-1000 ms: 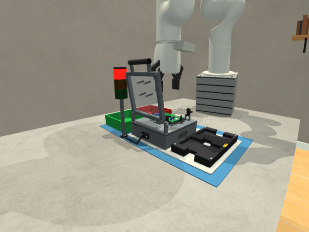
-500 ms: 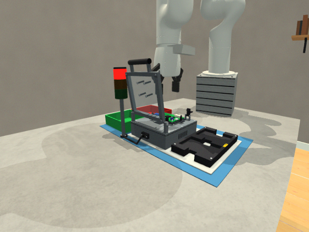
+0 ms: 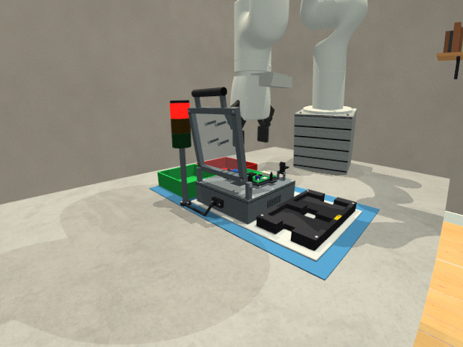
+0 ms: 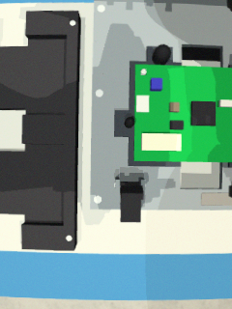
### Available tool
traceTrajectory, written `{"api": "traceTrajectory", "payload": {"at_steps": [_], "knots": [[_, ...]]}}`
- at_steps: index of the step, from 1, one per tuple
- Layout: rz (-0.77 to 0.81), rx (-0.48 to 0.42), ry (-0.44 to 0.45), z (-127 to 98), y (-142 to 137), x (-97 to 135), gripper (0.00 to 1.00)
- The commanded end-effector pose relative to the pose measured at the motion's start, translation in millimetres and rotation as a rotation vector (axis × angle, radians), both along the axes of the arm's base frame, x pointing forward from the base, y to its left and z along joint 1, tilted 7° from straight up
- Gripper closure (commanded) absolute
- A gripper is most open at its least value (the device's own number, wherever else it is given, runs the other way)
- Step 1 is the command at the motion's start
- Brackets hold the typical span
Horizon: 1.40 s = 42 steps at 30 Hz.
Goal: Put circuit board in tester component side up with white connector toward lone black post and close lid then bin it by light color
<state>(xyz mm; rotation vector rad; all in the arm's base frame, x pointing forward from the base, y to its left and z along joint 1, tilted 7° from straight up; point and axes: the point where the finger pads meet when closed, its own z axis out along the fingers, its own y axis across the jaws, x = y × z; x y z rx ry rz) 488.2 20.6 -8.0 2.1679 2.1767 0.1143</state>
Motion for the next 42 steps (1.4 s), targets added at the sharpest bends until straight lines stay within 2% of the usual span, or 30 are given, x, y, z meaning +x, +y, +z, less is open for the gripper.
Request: {"api": "traceTrajectory", "payload": {"at_steps": [1,18,42], "knots": [[0.003,0.026,-0.022,-4.4,0.1,1.2,0.00],[0.003,0.026,-0.022,-20.6,0.6,3.2,0.00],[0.003,0.026,-0.022,-24.8,0.7,3.7,0.00]]}}
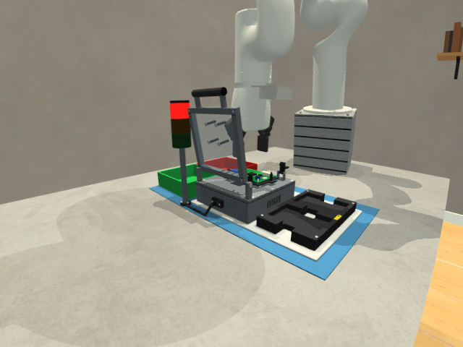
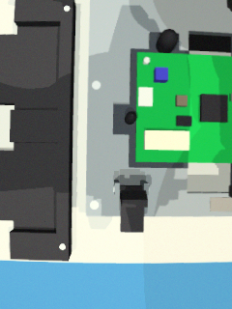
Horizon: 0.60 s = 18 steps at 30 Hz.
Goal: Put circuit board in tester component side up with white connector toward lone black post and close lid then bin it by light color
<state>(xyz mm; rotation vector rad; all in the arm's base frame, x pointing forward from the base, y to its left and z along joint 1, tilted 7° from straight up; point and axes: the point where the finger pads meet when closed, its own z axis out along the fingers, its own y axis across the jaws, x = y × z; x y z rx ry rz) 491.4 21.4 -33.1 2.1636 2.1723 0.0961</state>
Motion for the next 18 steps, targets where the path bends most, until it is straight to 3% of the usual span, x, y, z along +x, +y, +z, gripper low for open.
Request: {"api": "traceTrajectory", "payload": {"at_steps": [1,12,18], "knots": [[0.003,0.039,-0.025,0.3,0.0,0.6,0.00],[0.003,0.039,-0.025,-10.4,0.4,2.0,0.00],[0.003,0.039,-0.025,-31.7,1.2,5.0,0.00]]}}
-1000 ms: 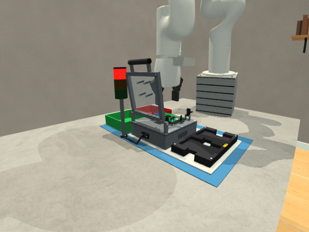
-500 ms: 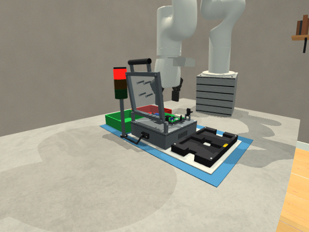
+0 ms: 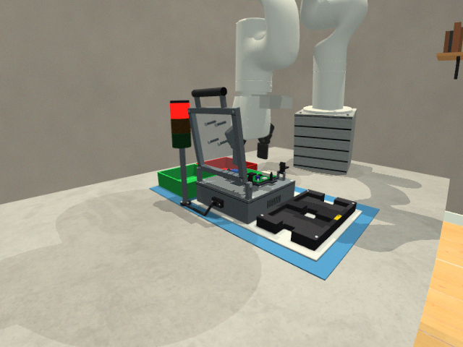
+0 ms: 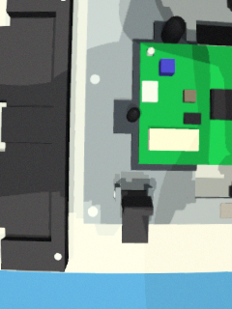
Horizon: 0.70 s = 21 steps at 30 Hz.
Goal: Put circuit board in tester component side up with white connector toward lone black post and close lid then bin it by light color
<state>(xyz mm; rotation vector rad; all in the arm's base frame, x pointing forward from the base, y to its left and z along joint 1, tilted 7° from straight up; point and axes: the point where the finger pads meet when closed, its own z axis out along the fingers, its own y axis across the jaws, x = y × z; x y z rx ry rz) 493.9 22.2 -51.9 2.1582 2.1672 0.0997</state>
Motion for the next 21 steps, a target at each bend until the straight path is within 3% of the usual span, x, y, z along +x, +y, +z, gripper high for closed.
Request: {"api": "traceTrajectory", "payload": {"at_steps": [1,7,17,18,21], "knots": [[0.004,0.042,-0.018,-17.0,0.5,3.0,0.00],[0.004,0.042,-0.018,-31.6,1.1,5.0,0.00],[0.004,0.042,-0.018,-32.5,1.1,5.1,0.00],[0.004,0.042,-0.018,-32.5,1.1,5.1,0.05],[0.004,0.042,-0.018,-32.5,1.1,5.1,0.05]]}}
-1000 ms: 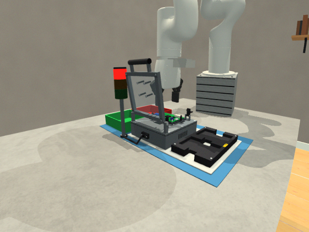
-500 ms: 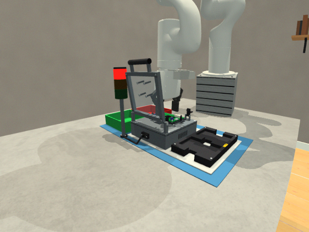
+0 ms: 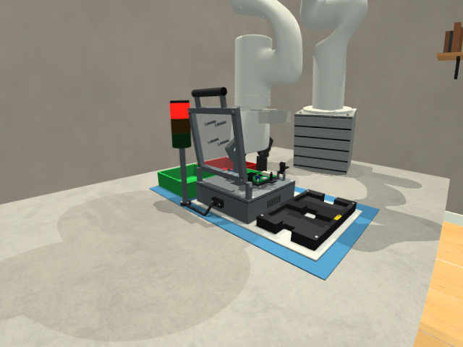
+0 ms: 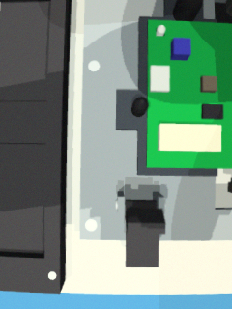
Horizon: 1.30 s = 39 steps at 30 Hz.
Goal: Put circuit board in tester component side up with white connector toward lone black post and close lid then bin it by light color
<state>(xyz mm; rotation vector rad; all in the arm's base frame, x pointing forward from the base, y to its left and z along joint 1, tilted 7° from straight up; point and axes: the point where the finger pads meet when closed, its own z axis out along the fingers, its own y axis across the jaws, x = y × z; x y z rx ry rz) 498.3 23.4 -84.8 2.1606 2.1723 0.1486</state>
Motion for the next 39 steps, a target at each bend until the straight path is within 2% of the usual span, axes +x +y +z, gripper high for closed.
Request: {"api": "traceTrajectory", "payload": {"at_steps": [1,10,11,24,25,36,37,39], "knots": [[0.001,0.015,-0.001,0.4,-0.1,0.8,0.05],[0.001,0.015,-0.001,0.4,-0.1,0.8,0.05],[0.001,0.015,-0.001,0.4,-0.1,0.8,0.11],[0.001,0.015,-0.001,0.4,-0.1,0.8,0.11],[0.001,0.015,-0.001,0.4,-0.1,0.8,0.15],[0.001,0.015,-0.001,0.4,-0.1,0.8,0.15],[0.001,0.015,-0.001,0.4,-0.1,0.8,0.18],[0.001,0.015,-0.001,0.4,-0.1,0.8,0.18]]}}
